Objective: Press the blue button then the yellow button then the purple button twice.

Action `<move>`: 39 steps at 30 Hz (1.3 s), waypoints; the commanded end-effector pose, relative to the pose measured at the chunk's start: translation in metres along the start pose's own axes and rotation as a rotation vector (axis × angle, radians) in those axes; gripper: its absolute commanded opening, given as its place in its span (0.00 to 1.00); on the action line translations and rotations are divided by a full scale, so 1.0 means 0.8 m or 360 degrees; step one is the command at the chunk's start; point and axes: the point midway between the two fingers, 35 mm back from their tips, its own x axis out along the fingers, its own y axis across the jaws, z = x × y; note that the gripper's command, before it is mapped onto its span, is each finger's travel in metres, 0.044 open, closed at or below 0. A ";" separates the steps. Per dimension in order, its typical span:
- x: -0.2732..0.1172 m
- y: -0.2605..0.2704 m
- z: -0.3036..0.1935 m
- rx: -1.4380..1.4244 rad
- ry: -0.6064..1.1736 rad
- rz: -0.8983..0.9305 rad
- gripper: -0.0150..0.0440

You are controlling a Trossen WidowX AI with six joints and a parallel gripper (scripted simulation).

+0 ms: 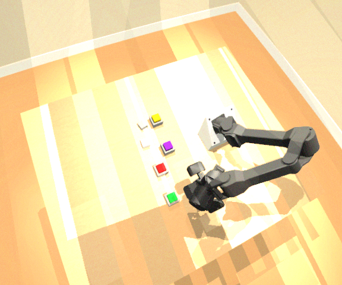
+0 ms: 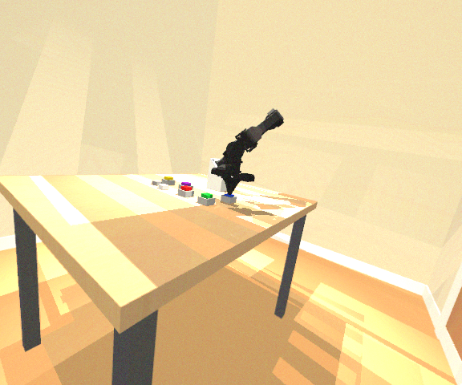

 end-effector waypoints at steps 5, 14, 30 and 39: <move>-0.041 -0.001 0.000 0.0004 0.0002 -0.0005 0.29; -0.115 -0.001 0.000 0.0005 0.0003 -0.0011 0.29; -0.140 -0.158 0.095 0.0034 -0.0041 -0.0163 0.29; -0.149 -0.341 0.091 0.0038 -0.0008 -0.0152 0.29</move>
